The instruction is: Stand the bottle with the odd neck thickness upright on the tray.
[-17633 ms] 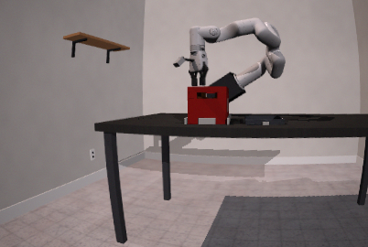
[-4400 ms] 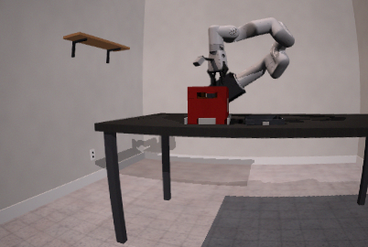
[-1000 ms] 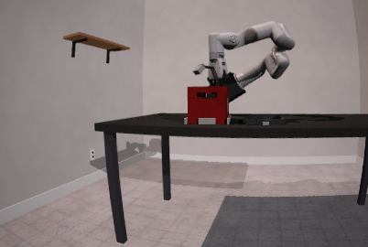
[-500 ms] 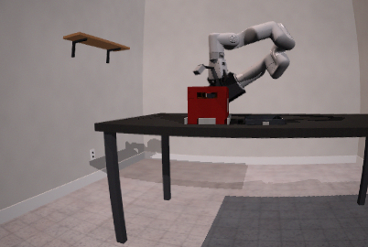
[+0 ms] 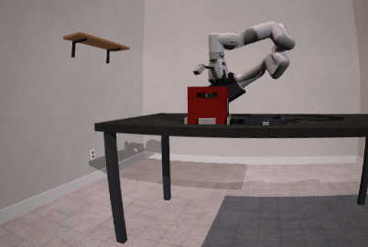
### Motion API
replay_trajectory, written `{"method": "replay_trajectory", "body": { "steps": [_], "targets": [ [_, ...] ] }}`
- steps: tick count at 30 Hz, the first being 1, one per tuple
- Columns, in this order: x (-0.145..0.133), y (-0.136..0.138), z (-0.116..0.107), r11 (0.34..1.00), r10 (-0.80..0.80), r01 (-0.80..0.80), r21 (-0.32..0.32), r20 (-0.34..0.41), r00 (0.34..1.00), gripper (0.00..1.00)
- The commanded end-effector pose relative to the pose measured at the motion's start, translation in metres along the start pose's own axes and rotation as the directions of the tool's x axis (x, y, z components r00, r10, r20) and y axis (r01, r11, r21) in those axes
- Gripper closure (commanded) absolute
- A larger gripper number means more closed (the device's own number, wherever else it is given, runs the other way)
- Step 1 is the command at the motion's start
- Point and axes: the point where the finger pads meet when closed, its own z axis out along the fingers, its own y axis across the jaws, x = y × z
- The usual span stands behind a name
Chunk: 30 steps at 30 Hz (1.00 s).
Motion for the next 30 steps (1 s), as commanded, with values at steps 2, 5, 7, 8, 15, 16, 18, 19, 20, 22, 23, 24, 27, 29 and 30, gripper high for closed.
{"method": "replay_trajectory", "body": {
  "steps": [2,5,7,8,15,16,18,19,20,22,23,24,27,29,30],
  "targets": [
    [0.0009,-0.0005,-0.0015,1.000,-0.001,0.001,0.001,-0.003,1.000,1.00],
    [0.0009,-0.0005,-0.0015,1.000,-0.001,0.001,0.001,-0.003,1.000,1.00],
    [0.0009,-0.0005,-0.0015,1.000,-0.001,0.001,0.001,-0.003,1.000,1.00],
    [0.0009,-0.0005,-0.0015,1.000,-0.001,0.001,0.001,-0.003,1.000,1.00],
    [0.0009,-0.0005,-0.0015,1.000,-0.001,0.001,0.001,-0.003,1.000,1.00],
    [0.0009,-0.0005,-0.0015,1.000,-0.001,0.001,0.001,-0.003,1.000,1.00],
    [0.0009,-0.0005,-0.0015,1.000,-0.001,0.001,0.001,-0.003,1.000,1.00],
    [0.0009,-0.0005,-0.0015,1.000,-0.001,0.001,0.001,-0.003,1.000,1.00],
    [0.0009,-0.0005,-0.0015,1.000,-0.001,0.001,0.001,-0.003,1.000,1.00],
    [0.0009,-0.0005,-0.0015,1.000,-0.001,0.001,0.001,-0.003,1.000,1.00],
    [0.0009,-0.0005,-0.0015,1.000,-0.001,0.001,0.001,-0.003,1.000,1.00],
    [0.0009,-0.0005,-0.0015,1.000,-0.001,0.001,0.001,-0.003,1.000,1.00],
    [0.0009,-0.0005,-0.0015,1.000,-0.001,0.001,0.001,-0.003,1.000,1.00],
    [0.0009,-0.0005,-0.0015,1.000,-0.001,0.001,0.001,-0.003,1.000,0.35],
    [0.0009,-0.0005,-0.0015,1.000,-0.001,0.001,0.001,-0.003,1.000,0.35]
  ]
}}
